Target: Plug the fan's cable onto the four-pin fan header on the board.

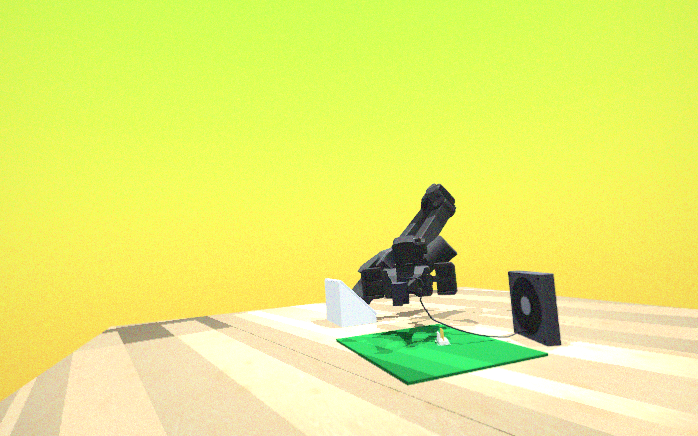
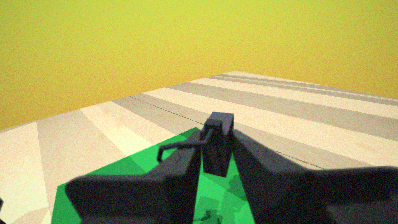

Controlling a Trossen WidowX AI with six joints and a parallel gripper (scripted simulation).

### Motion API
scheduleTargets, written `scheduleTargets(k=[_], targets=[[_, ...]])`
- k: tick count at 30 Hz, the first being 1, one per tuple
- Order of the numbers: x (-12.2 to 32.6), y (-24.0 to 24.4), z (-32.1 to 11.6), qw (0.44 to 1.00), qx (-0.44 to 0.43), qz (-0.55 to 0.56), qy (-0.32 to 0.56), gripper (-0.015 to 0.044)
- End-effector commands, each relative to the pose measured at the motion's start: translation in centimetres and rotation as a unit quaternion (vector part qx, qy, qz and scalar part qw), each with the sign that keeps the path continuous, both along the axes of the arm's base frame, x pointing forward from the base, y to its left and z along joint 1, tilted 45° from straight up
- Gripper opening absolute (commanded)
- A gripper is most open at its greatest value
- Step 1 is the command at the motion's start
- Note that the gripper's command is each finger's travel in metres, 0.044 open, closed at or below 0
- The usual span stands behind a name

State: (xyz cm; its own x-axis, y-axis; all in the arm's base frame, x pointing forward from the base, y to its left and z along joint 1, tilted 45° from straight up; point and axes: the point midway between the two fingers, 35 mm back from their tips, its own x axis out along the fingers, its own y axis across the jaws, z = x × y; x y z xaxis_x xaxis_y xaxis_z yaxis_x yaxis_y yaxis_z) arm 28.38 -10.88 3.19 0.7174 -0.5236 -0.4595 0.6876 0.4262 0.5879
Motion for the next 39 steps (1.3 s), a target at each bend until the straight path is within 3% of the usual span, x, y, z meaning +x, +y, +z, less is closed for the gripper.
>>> scheduleTargets(k=[1, 39], targets=[[-0.1, 0.2, -0.3, 1.000, 0.000, -0.003, 0.001, 0.0000], [0.4, 2.7, -2.9, 1.000, 0.001, -0.003, 0.001, 0.0000]])
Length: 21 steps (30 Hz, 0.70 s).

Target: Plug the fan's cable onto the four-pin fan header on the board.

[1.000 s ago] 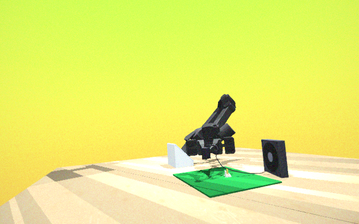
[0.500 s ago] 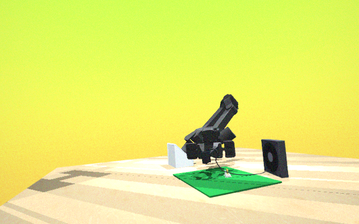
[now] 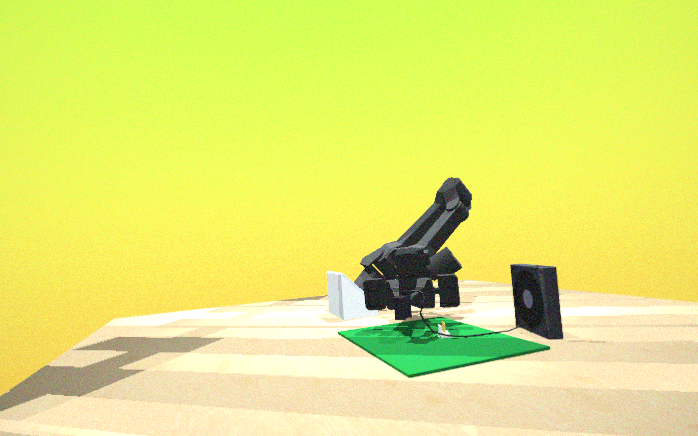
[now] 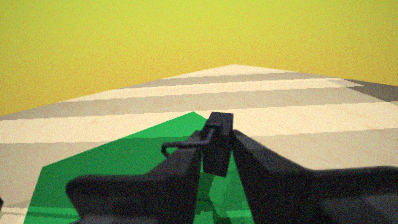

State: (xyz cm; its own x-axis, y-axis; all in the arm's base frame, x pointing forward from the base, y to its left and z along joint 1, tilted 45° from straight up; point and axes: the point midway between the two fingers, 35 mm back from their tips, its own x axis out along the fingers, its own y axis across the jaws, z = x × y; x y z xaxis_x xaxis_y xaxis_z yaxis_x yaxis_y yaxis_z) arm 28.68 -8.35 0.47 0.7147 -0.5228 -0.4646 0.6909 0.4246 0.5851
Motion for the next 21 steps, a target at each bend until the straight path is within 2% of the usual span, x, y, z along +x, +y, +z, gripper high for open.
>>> scheduleTargets(k=[1, 21], targets=[[0.1, 0.3, -0.3, 1.000, 0.000, -0.002, -0.002, 0.0000], [0.3, 1.6, -1.7, 1.000, 0.000, -0.002, -0.001, 0.0000]])
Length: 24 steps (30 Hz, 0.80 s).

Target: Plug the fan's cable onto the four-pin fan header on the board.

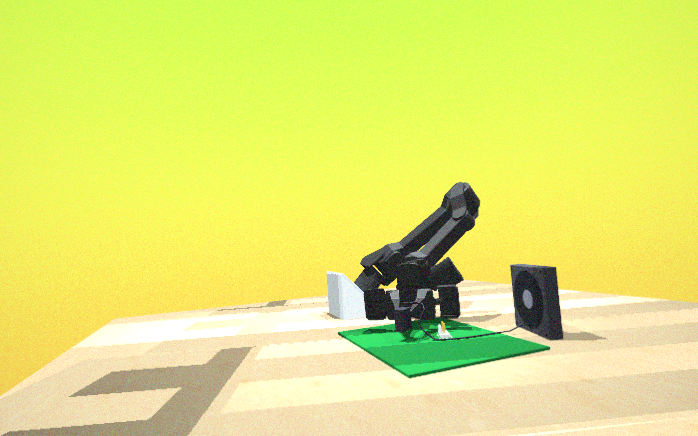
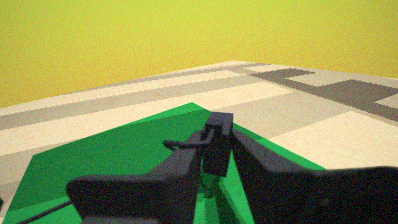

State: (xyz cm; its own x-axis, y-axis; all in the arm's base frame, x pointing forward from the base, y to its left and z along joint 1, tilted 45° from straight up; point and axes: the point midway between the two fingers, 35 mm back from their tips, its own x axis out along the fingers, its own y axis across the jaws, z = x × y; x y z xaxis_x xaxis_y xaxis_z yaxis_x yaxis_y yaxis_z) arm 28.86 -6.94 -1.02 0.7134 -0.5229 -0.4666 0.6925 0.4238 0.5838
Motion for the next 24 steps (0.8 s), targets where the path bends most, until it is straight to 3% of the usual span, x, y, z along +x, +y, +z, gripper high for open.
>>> scheduleTargets(k=[1, 24], targets=[[0.1, 0.3, -0.2, 1.000, 0.000, -0.002, -0.002, 0.0000], [0.1, 1.1, -1.1, 1.000, 0.000, 0.000, 0.001, 0.0000]])
